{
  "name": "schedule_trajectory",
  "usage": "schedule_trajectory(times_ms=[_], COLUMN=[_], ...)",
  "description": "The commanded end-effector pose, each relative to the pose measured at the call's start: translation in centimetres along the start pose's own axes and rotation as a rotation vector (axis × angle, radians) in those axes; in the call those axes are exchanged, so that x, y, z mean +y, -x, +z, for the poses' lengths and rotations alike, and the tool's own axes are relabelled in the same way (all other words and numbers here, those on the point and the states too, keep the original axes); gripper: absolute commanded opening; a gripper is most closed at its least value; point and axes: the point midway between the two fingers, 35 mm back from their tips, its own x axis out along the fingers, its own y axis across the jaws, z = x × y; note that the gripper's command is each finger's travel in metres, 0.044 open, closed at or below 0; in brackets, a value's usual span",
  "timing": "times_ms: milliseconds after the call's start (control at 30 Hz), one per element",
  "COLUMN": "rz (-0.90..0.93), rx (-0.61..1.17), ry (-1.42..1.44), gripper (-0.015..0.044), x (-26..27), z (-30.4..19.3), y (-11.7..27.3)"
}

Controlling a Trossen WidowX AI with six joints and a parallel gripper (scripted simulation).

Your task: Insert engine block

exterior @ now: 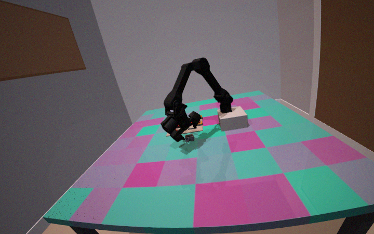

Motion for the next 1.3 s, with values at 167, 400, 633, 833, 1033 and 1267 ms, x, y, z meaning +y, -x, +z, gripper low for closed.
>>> schedule_trajectory(times_ms=[167,400,633,833,1033,1267], rz=[0.095,0.196,0.314,0.425,0.511,0.51], rx=[0.103,0.153,0.174,0.166,0.144,0.143], ry=[0.249,0.447,0.644,0.813,0.939,0.939], gripper=[0.044,0.044,0.044,0.044,0.044,0.044], x=[-0.3,-0.5,-0.7,-0.8,-0.9,-1.6], z=[0.4,0.7,1.0,1.4,1.6,2.5], y=[0.1,0.3,0.6,1.0,1.3,0.7])
